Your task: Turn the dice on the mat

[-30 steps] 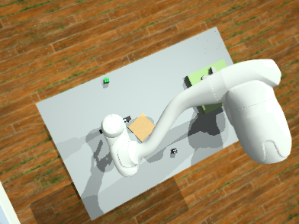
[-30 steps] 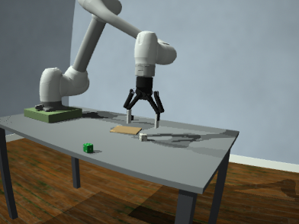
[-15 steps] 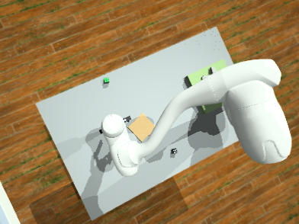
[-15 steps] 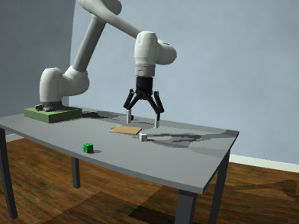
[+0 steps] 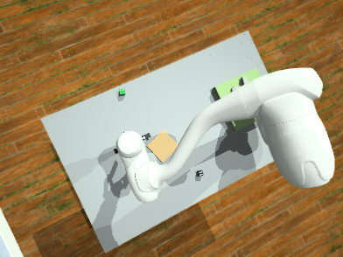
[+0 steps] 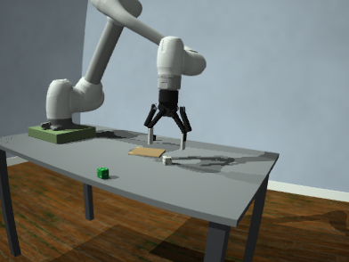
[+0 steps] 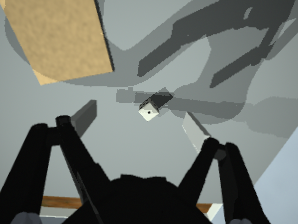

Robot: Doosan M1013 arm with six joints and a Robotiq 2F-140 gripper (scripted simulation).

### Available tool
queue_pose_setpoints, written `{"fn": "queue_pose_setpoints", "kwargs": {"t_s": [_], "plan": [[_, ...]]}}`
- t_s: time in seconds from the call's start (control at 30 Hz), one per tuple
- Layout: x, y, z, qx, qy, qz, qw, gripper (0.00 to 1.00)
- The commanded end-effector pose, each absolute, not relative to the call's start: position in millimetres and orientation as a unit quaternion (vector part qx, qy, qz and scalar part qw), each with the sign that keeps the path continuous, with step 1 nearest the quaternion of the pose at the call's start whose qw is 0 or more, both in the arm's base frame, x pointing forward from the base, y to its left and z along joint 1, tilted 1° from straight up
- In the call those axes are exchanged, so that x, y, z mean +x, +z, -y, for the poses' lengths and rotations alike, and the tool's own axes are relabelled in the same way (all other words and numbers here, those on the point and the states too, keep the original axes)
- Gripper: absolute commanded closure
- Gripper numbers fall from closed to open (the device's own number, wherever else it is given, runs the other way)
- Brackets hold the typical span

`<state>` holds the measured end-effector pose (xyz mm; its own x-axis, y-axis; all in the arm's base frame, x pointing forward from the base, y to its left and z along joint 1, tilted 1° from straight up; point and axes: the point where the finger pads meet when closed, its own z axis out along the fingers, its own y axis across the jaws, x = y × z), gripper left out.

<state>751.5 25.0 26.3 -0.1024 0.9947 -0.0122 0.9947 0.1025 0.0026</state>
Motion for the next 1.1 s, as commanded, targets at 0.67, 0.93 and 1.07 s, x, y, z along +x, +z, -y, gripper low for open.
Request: {"fn": "queue_pose_setpoints", "kwargs": {"t_s": [0.67, 0.93, 1.07], "plan": [[694.3, 25.5, -80.3, 0.67, -0.003, -0.742, 0.005, 0.0], [658.6, 25.0, -114.8, 0.67, -0.003, -0.742, 0.005, 0.0], [632.6, 24.6, -139.9, 0.67, -0.003, -0.742, 0.005, 0.0]]}}
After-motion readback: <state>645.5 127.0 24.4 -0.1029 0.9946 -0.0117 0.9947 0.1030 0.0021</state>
